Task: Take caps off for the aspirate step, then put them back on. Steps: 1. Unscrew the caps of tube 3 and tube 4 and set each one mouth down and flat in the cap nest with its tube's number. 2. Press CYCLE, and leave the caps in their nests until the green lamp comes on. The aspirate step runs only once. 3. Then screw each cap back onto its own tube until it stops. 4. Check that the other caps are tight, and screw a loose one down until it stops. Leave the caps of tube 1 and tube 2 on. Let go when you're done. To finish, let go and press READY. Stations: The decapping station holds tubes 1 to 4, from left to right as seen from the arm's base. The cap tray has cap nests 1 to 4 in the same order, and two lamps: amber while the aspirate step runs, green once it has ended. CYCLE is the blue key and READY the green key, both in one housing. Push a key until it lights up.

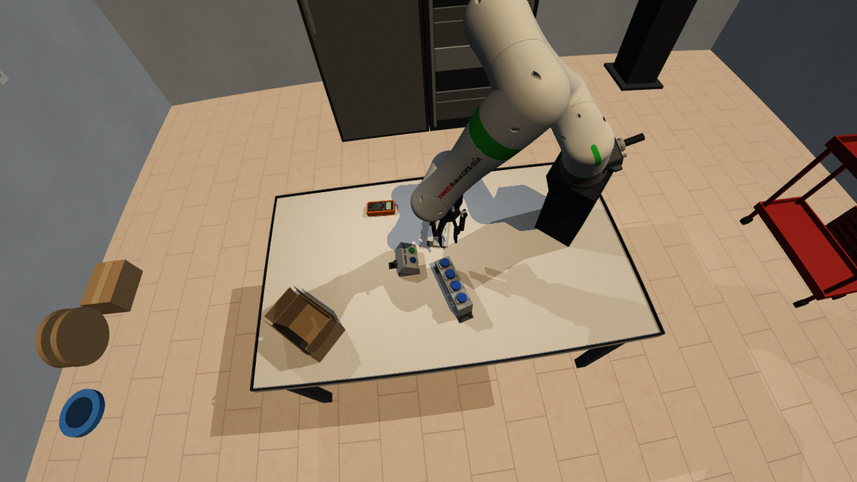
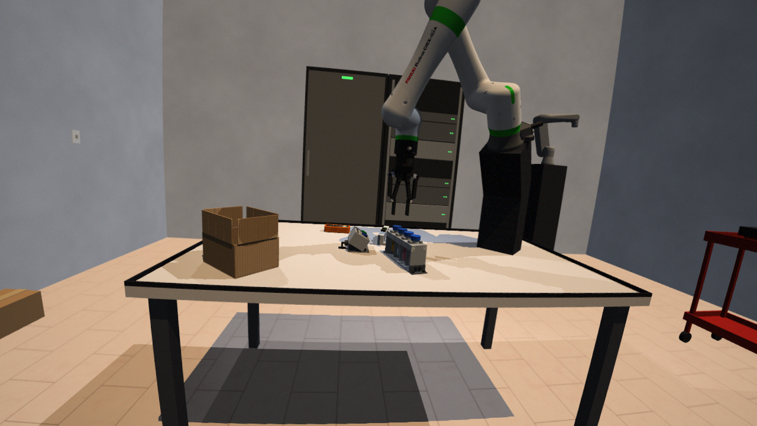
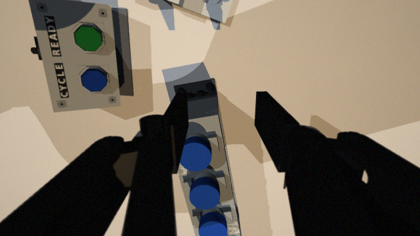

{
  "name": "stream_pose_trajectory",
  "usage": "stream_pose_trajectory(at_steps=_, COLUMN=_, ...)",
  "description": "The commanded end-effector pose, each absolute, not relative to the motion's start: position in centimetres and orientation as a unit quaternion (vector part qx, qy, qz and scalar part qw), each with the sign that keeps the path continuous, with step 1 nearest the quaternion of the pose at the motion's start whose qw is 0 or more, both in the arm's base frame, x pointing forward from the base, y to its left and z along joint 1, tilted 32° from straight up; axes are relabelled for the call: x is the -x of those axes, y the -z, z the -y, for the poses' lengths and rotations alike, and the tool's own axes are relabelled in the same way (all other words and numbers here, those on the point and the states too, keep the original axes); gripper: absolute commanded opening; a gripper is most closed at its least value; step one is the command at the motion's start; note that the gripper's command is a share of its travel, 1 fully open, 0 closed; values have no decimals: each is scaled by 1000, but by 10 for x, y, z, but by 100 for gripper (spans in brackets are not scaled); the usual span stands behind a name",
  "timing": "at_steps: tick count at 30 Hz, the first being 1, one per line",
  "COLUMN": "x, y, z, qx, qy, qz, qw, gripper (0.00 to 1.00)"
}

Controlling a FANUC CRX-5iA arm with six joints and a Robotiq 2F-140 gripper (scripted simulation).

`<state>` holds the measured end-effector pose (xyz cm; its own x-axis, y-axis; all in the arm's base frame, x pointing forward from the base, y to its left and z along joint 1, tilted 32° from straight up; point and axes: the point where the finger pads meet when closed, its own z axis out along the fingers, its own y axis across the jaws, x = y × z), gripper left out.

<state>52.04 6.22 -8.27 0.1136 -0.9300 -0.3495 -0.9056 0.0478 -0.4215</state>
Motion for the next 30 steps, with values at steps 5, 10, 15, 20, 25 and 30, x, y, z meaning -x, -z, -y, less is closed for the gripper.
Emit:
stream_pose_trajectory(at_steps=5, x=-523, y=63, z=-108, qx=561, qy=-24, qz=-781, qw=272, gripper=41)
stream_pose_trajectory(at_steps=10, x=-524, y=52, z=-134, qx=561, qy=-24, qz=-781, qw=272, gripper=41)
stream_pose_trajectory(at_steps=15, x=-525, y=40, z=-163, qx=561, qy=-24, qz=-781, qw=273, gripper=41)
stream_pose_trajectory(at_steps=20, x=-525, y=37, z=-170, qx=561, qy=-24, qz=-781, qw=273, gripper=41)
stream_pose_trajectory(at_steps=25, x=-525, y=37, z=-170, qx=561, qy=-24, qz=-781, qw=273, gripper=41)
stream_pose_trajectory(at_steps=30, x=-531, y=49, z=-175, qx=561, qy=-24, qz=-781, qw=273, gripper=41)
